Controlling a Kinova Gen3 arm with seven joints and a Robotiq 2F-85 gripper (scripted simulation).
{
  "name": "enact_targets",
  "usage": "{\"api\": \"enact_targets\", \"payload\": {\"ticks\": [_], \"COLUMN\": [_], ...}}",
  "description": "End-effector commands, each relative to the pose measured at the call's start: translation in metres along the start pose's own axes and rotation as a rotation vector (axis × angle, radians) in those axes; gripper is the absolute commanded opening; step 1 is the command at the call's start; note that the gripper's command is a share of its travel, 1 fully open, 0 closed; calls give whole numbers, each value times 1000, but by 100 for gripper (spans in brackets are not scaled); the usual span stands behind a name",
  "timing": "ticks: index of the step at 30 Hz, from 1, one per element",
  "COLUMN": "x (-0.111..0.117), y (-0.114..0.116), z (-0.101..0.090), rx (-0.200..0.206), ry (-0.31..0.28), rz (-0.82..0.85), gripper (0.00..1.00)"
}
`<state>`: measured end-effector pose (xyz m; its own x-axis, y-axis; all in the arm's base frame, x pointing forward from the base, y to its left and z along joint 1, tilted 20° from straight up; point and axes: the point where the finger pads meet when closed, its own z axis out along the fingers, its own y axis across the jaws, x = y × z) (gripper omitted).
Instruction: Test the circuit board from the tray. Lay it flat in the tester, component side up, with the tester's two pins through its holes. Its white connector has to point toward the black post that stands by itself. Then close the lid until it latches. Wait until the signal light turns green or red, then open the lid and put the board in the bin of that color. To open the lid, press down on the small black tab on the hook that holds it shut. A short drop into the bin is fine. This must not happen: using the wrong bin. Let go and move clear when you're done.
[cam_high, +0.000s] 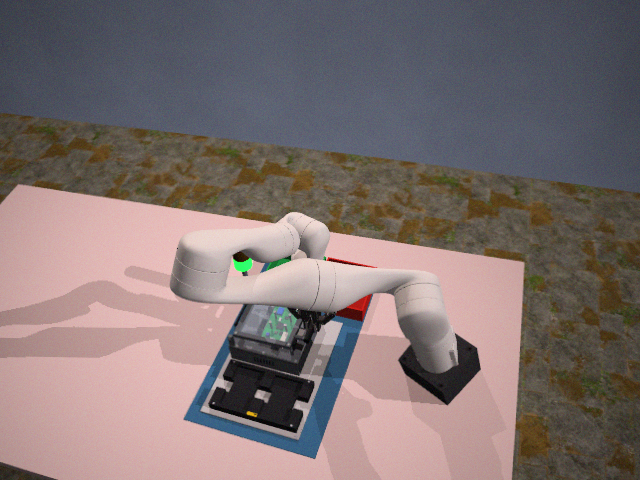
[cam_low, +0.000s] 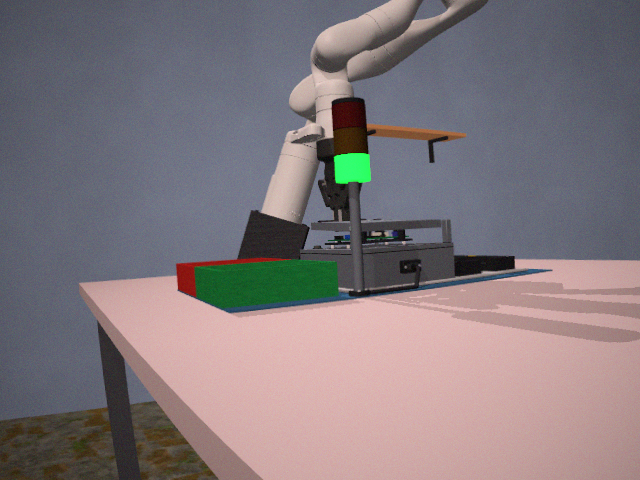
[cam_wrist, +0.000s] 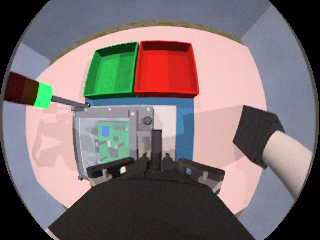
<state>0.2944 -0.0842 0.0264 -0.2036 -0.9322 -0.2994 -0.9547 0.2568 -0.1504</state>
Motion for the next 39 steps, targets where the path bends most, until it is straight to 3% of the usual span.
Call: {"api": "enact_targets", "payload": {"ticks": [1, 26, 39], "x": [0, 0, 1], "y": [2, -2, -8], "z": [-3, -24, -48], "rx": [-5, -4, -3], "ry": [-1, 0, 1], "rz": [1, -1, -1], "gripper": [0, 0, 0]}}
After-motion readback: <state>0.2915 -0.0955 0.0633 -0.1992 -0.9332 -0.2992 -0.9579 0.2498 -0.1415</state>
